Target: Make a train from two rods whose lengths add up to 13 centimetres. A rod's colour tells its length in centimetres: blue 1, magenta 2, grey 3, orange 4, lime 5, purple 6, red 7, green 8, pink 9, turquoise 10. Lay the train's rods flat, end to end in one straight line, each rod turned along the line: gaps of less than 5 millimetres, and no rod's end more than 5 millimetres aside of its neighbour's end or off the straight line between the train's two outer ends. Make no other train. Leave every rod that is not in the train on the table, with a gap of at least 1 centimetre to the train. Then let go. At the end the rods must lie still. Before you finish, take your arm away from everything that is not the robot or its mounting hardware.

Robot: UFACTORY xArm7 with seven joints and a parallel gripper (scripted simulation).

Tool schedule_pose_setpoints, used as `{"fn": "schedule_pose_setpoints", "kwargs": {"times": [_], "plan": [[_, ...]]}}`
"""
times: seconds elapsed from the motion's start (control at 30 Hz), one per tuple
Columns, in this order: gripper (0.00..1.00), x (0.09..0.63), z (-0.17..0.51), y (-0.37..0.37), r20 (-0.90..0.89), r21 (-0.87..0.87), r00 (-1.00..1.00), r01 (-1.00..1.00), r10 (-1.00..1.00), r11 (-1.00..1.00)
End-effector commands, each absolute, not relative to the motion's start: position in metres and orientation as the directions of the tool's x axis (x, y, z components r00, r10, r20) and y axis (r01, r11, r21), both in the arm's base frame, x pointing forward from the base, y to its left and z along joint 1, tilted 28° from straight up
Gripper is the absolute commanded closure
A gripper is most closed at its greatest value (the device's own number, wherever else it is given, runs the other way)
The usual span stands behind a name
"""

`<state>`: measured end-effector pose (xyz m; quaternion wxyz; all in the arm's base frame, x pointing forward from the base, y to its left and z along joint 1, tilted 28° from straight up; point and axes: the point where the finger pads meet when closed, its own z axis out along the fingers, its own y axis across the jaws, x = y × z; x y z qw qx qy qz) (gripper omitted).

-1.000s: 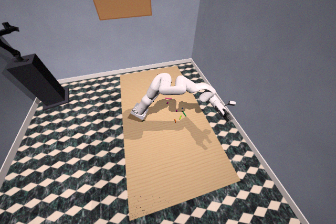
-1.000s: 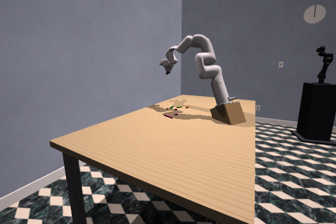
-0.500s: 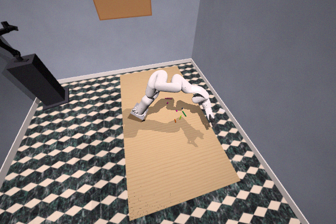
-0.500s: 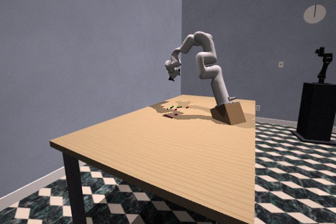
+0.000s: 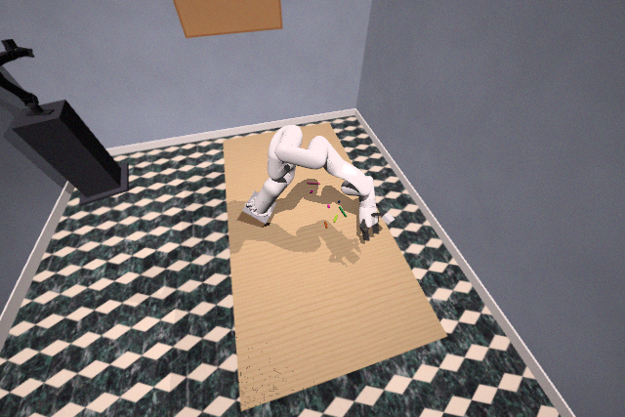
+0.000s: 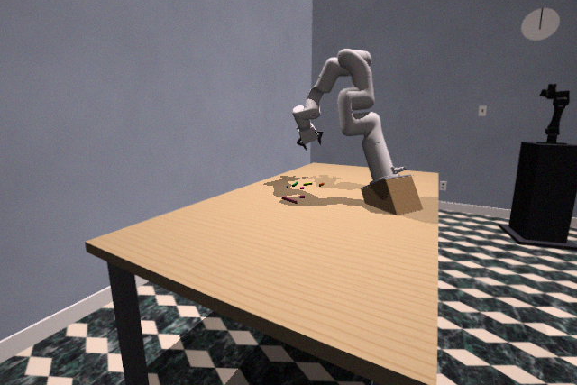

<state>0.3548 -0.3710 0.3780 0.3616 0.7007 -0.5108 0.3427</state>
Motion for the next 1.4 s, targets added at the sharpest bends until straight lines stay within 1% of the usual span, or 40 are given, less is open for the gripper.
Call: {"fn": "schedule_pose_setpoints", "kwargs": {"times": [0.0,0.37,0.43,0.47,0.73,0.93,1.0,1.07,1.23,1.37], "plan": [[0.0,0.336,0.348,-0.355,0.81,0.024,0.126,-0.983,-0.572,-0.182],[0.0,0.303,0.282,-0.318,0.629,-0.248,-0.182,-0.968,-0.756,0.028],[0.0,0.303,0.282,-0.318,0.629,-0.248,-0.182,-0.968,-0.756,0.028],[0.0,0.295,0.266,-0.308,0.564,-0.305,-0.262,-0.947,-0.783,0.097],[0.0,0.277,0.23,-0.281,0.375,-0.419,-0.457,-0.86,-0.807,0.293],[0.0,0.265,0.202,-0.259,0.205,-0.469,-0.596,-0.756,-0.776,0.457],[0.0,0.265,0.202,-0.259,0.205,-0.469,-0.596,-0.756,-0.776,0.457],[0.0,0.258,0.187,-0.246,0.102,-0.48,-0.668,-0.682,-0.737,0.552],[0.0,0.249,0.167,-0.229,-0.033,-0.471,-0.749,-0.573,-0.662,0.671],[0.0,0.246,0.159,-0.221,-0.089,-0.46,-0.777,-0.523,-0.623,0.718]]}}
